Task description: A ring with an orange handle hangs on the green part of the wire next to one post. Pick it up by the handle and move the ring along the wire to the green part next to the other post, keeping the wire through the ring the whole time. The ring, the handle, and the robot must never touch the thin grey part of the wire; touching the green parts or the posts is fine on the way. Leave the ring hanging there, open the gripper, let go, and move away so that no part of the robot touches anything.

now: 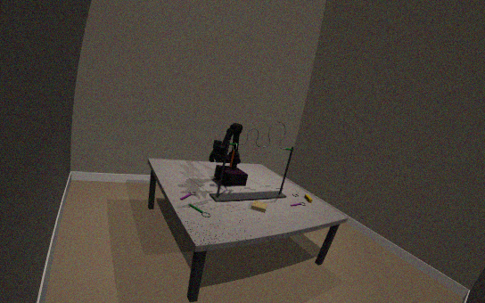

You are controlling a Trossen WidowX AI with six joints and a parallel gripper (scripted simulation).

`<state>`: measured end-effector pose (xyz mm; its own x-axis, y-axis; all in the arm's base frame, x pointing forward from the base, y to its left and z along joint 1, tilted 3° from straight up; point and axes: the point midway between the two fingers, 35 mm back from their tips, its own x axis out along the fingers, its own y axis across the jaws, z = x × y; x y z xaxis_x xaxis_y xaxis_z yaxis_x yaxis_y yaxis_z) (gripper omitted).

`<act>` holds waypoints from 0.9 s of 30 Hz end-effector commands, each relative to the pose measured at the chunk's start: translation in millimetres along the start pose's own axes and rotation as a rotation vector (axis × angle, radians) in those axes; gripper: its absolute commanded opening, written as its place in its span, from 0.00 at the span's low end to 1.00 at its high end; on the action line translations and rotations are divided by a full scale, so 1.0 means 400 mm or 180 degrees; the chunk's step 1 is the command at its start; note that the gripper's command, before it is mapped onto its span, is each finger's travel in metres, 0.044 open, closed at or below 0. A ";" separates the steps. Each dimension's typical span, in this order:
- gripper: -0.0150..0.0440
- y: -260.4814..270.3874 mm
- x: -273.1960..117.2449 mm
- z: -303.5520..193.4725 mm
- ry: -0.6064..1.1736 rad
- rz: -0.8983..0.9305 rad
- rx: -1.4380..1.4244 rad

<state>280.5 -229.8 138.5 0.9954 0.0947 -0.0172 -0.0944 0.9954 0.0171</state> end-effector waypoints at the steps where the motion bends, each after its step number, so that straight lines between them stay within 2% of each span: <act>1: 0.53 -0.002 0.011 0.008 0.0013 -0.0012 0.0048; 27: 0.53 -0.008 0.104 0.011 0.0007 -0.0012 0.0046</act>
<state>316.5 -229.5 142.4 0.9957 0.0908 -0.0189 -0.0903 0.9956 0.0261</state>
